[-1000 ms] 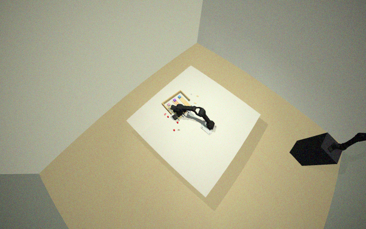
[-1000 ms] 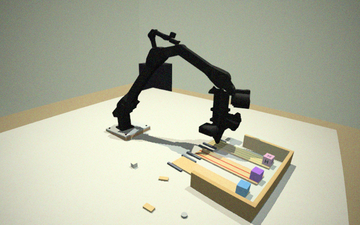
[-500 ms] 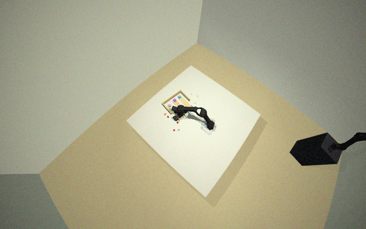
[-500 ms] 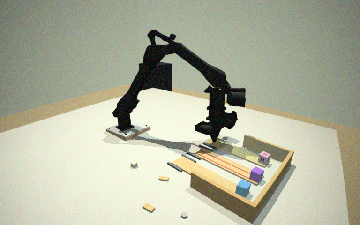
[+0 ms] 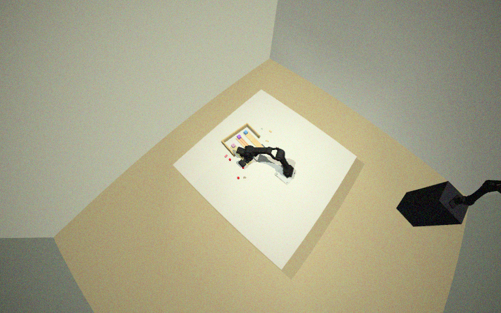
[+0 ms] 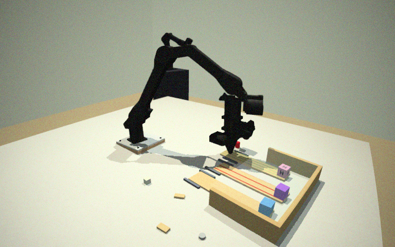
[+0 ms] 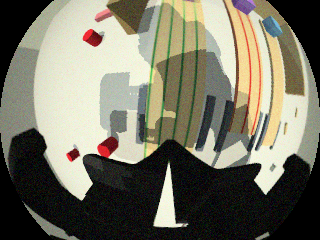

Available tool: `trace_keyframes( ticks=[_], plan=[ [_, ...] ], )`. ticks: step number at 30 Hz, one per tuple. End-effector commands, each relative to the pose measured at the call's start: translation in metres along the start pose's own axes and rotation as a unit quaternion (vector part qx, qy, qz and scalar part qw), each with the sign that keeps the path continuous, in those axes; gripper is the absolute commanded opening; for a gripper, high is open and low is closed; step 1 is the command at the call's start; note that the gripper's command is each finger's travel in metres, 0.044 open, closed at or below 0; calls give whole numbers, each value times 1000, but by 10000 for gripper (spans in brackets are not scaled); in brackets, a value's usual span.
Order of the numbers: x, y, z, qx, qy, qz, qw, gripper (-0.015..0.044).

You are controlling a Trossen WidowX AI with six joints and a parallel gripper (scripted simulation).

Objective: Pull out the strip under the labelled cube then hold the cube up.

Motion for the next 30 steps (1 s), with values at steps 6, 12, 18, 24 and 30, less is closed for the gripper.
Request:
trace_keyframes(
  ticks=[6,12,18,24,30],
  plan=[
    [7,17,1,1,3,13,1000,0],
    [7,27,1,1,3,13,1000,0],
    [7,36,2,1,3,14,1000,0],
    [7,44,2,1,3,14,1000,0],
    [7,53,3,1,3,14,1000,0]
  ],
)
Point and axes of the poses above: the point midway between the two fingers, 35 mm back from their tips, its own x axis out along the fingers, its own z axis across the jaws, y = z × x, the point moved 8 cm from there along -x, back along the fingers, and after that the axes turned 2 degrees about -x, right-handed, at the moved point
